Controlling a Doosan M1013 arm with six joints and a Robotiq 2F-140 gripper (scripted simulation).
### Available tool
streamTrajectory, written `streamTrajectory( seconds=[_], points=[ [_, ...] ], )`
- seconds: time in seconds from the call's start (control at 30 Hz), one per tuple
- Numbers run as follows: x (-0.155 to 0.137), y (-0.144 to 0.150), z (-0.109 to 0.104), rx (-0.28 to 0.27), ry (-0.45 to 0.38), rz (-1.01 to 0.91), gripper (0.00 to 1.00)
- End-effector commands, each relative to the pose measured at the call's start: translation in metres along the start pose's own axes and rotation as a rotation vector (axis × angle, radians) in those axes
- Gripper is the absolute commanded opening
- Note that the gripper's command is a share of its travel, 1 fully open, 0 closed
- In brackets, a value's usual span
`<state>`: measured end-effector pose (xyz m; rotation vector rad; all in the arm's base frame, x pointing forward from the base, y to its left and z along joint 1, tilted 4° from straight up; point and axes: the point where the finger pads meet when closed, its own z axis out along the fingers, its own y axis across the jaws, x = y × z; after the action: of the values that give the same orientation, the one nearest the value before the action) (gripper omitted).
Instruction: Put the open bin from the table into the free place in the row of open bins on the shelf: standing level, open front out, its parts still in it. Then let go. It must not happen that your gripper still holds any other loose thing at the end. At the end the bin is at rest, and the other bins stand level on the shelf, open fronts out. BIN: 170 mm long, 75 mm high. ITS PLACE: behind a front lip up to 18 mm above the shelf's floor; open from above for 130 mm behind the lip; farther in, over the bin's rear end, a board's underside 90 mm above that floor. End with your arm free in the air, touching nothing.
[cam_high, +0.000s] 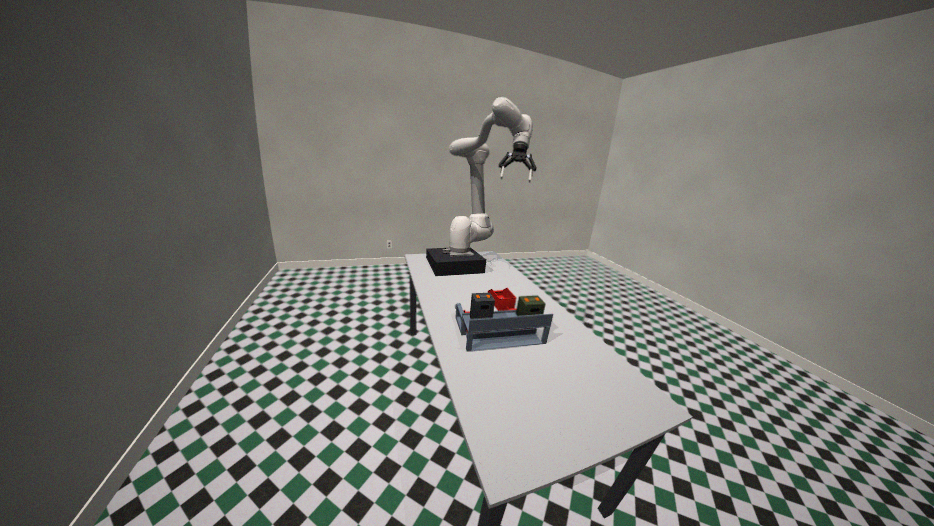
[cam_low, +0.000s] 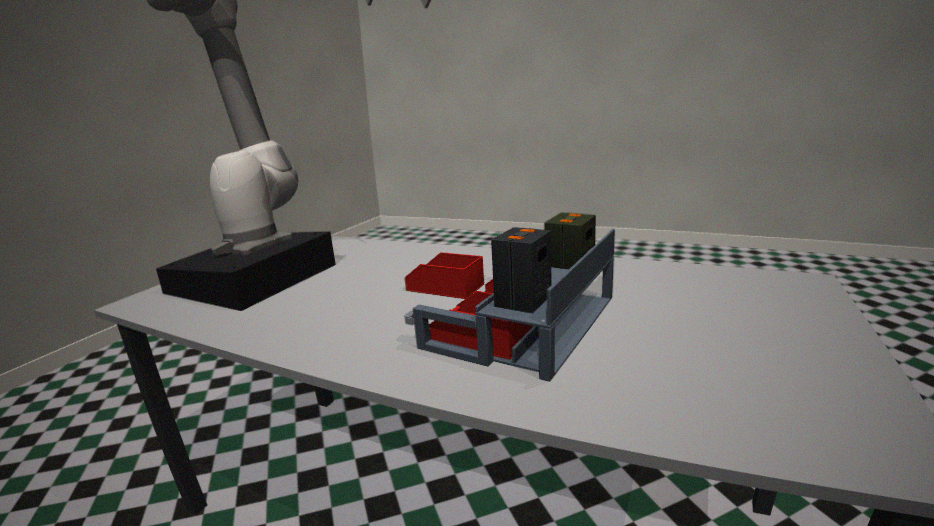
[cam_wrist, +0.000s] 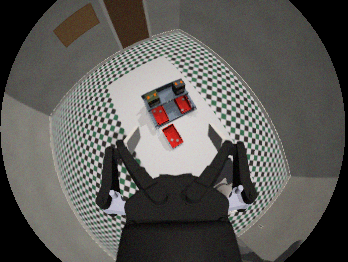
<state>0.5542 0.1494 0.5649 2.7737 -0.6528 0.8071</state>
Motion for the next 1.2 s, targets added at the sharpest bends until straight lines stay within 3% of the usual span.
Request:
streamTrajectory(
  seconds=[0.0, 1.17],
  points=[
    [-0.0060, -0.0002, -0.0011, 0.002, -0.009, 0.002, 1.00],
    [-0.0129, -0.0004, -0.0023, 0.003, -0.019, 0.003, 1.00]
  ],
)
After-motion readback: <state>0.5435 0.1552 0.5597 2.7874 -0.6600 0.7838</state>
